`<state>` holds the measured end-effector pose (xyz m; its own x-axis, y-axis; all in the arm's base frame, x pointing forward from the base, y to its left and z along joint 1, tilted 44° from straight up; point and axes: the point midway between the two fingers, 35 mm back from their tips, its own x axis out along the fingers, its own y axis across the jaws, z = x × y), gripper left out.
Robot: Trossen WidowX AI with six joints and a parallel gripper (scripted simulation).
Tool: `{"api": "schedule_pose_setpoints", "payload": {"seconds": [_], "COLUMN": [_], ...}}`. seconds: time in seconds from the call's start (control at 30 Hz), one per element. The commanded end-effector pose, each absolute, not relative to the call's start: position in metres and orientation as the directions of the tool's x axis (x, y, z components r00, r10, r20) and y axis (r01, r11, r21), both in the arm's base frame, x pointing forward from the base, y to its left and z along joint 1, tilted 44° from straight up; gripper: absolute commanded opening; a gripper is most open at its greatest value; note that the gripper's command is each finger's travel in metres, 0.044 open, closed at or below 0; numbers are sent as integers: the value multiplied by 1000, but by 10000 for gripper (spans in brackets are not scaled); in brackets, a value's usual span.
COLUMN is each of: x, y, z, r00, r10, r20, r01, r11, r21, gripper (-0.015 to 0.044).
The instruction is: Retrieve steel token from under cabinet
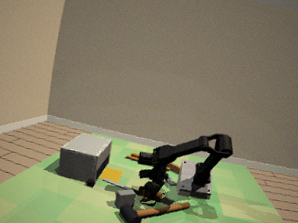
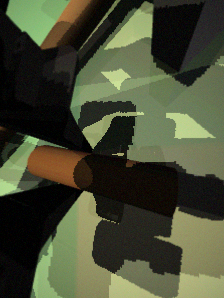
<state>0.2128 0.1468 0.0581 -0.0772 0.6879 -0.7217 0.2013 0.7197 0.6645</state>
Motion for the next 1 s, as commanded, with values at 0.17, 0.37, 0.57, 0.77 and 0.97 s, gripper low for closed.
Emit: {"api": "schedule_pose_setpoints", "payload": {"seconds": [0.17,0.37,0.57,0.77,0.97], "x": [221,227,234,241,248], "y": [147,146,145,145,144], "z": [58,56,55,54,53], "r00": [-77,-78,-78,-78,-78], "r10": [688,688,688,688,688], "r20": [-721,-721,-721,-721,-721], "r01": [178,166,158,152,148], "r11": [721,722,723,723,724], "r21": [669,671,673,674,674], "gripper": [0,0,0,0,0]}}
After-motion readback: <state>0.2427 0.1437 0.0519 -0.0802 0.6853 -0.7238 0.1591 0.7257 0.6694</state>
